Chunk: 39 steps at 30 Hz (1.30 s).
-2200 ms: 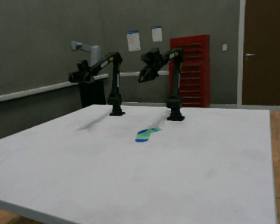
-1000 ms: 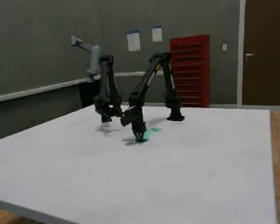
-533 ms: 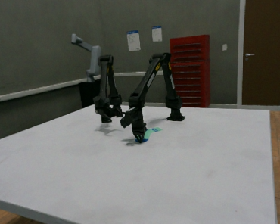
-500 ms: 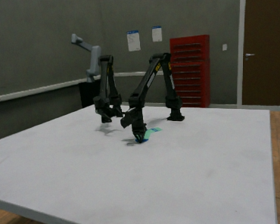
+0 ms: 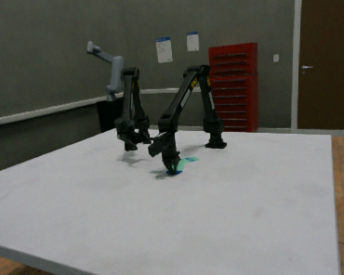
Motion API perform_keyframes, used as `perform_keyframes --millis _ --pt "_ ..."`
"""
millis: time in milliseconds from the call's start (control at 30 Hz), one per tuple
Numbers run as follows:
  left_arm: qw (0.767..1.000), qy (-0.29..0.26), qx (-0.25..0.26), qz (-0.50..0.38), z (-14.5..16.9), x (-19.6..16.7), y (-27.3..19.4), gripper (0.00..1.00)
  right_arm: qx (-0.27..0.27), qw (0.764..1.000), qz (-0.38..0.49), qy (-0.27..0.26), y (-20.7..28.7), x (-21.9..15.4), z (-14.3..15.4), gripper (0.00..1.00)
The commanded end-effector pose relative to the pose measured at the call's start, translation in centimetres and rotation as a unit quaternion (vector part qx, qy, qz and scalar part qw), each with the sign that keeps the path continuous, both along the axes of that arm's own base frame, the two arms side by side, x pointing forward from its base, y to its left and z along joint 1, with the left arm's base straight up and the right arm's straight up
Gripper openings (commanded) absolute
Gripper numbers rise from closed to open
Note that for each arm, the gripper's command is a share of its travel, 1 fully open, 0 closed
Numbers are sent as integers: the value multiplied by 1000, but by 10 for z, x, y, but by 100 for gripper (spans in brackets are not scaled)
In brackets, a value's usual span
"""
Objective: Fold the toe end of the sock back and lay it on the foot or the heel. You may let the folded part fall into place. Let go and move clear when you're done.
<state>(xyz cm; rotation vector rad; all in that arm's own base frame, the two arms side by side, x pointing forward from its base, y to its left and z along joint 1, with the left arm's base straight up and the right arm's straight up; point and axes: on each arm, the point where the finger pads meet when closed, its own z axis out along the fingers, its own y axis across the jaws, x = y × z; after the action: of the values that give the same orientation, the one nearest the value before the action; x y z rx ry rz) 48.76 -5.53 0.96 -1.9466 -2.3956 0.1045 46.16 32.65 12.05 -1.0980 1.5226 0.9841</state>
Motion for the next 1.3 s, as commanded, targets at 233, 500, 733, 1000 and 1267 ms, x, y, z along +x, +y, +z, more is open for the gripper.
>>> perform_keyframes --millis 233,500,733,1000,1267 --pt "1000 6 0 -3 -14 4 2 4 11 1000 -3 -12 0 3 15 100" --pt "1000 -10 -2 -3 6 13 1 1 11 1000 -3 -12 0 3 15 100" --pt "1000 -23 -3 -3 47 17 0 1 11 1000 -3 -12 0 3 15 100" --pt "1000 -14 -2 -3 52 17 0 1 11 1000 -3 -12 0 3 15 100" --pt "1000 -15 -2 1 56 -9 -6 1 6 999 8 -50 2 5 56 100"
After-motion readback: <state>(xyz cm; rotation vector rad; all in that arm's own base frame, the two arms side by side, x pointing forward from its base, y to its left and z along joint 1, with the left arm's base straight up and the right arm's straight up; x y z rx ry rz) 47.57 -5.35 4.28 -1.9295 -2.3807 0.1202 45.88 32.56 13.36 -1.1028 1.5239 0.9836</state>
